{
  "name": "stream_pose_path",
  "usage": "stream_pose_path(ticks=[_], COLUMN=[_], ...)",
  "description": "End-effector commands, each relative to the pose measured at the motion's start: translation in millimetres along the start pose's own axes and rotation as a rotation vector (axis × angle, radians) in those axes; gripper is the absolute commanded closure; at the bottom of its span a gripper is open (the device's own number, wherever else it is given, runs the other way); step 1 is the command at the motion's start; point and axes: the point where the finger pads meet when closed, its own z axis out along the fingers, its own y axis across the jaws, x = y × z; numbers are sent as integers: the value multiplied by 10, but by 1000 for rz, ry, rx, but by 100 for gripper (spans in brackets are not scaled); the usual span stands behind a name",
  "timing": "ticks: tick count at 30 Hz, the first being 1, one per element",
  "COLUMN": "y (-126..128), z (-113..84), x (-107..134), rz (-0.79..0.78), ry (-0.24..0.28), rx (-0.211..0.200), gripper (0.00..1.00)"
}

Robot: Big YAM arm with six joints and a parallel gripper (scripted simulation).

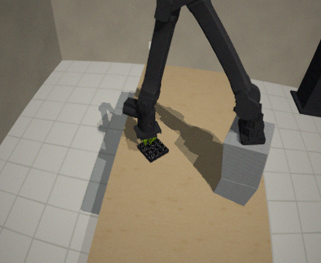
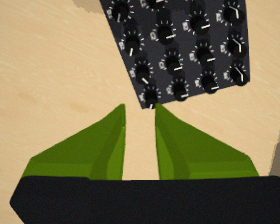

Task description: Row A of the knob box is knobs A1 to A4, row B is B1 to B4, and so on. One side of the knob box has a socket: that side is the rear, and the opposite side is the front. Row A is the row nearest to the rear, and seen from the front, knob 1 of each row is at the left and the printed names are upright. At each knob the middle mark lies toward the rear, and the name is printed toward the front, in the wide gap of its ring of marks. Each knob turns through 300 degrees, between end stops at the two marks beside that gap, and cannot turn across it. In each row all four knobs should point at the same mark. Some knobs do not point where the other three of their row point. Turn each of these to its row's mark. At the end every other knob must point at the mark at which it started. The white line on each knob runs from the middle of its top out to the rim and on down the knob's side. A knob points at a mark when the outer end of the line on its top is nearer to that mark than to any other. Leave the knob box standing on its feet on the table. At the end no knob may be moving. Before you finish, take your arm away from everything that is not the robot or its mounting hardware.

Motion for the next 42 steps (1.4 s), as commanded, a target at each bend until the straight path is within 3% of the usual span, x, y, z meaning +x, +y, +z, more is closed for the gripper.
stream_pose_path(ticks=[1,25,42], y=[-26,38,56], z=[45,63,209], x=[61,2,-30], rz=[-2,0,0], ry=[10,-6,-11], rx=[14,-4,-8], gripper=[81,81,81])
